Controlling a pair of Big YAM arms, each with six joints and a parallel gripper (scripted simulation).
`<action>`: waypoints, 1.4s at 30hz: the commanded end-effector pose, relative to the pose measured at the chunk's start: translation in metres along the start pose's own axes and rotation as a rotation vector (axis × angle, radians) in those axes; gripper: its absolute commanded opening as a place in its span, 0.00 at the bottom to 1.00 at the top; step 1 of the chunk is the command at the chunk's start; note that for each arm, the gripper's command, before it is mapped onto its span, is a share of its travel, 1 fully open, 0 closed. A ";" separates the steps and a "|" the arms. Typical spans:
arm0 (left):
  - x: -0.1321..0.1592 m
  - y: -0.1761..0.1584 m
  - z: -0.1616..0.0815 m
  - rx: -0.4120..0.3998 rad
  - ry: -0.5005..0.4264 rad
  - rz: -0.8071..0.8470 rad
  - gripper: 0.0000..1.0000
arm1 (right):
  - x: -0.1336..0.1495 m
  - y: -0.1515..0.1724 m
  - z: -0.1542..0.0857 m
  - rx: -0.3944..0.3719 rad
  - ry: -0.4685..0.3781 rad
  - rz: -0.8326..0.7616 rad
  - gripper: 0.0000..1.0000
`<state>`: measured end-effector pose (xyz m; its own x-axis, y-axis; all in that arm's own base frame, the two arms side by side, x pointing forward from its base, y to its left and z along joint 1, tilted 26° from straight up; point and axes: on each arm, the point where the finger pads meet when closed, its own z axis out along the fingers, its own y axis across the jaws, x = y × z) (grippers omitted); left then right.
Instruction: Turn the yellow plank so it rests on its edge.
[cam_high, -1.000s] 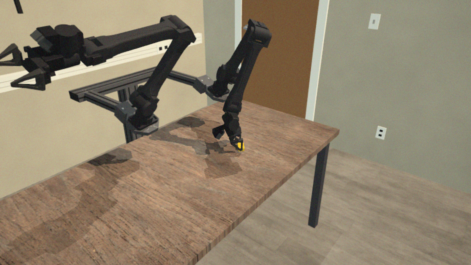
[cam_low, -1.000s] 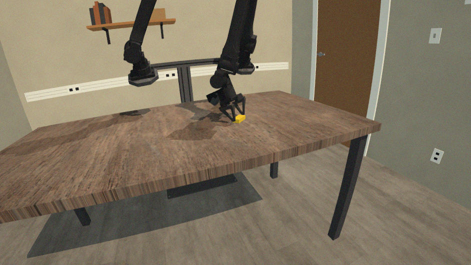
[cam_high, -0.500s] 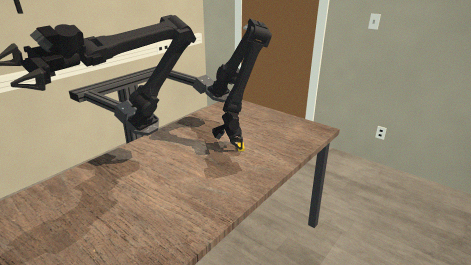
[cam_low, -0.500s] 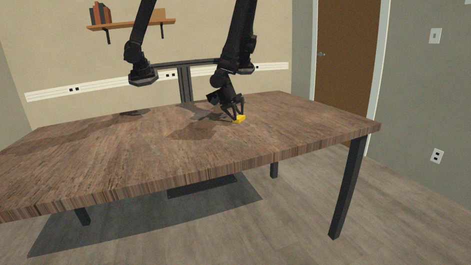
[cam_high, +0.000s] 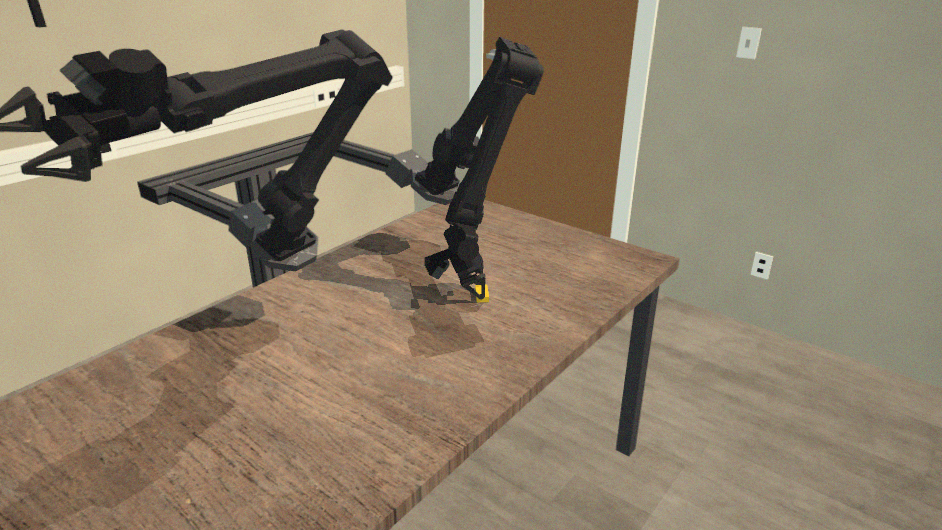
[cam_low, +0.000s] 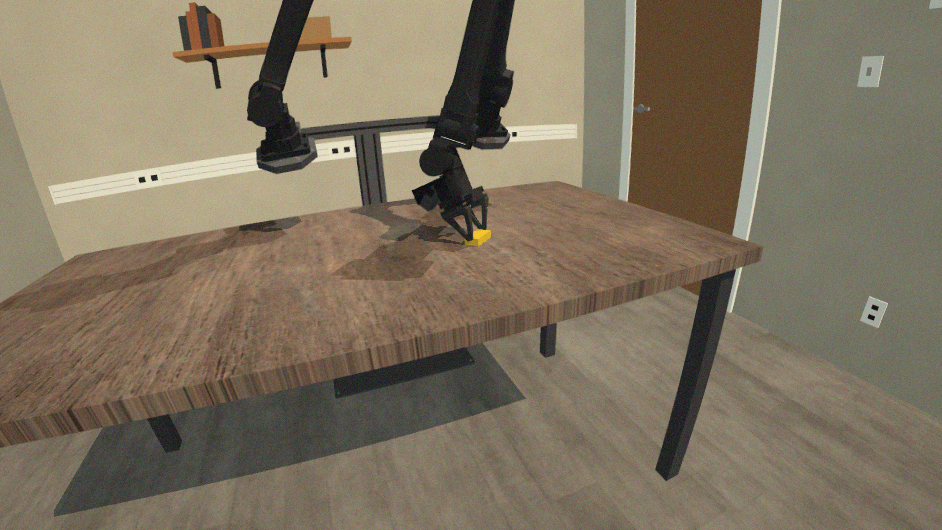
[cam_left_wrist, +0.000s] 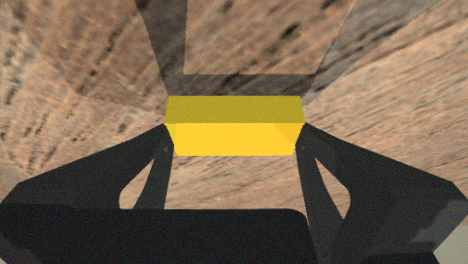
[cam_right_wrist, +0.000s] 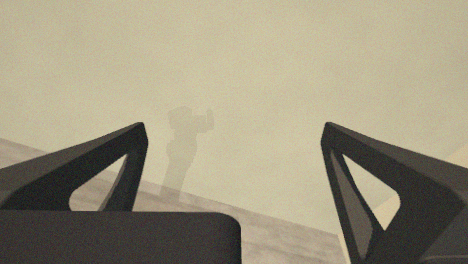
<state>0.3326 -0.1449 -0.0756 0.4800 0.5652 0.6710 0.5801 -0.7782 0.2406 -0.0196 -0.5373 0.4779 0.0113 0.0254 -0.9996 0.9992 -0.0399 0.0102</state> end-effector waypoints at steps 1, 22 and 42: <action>0.000 0.001 -0.001 -0.004 -0.002 0.006 0.66 | -0.038 -0.005 -0.005 0.006 -0.056 -0.010 1.00; 0.000 0.001 -0.001 -0.004 -0.002 0.006 0.66 | -0.038 -0.005 -0.005 0.006 -0.056 -0.010 1.00; 0.018 0.006 -0.050 -0.018 0.000 -0.007 0.66 | -0.038 -0.005 -0.005 0.006 -0.056 -0.010 1.00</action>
<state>0.3161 -0.1508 -0.0309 0.4777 0.5658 0.6721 0.5681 -0.7824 0.2550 -0.0196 -0.5373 0.4779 0.0113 0.0254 -0.9996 0.9992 -0.0399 0.0102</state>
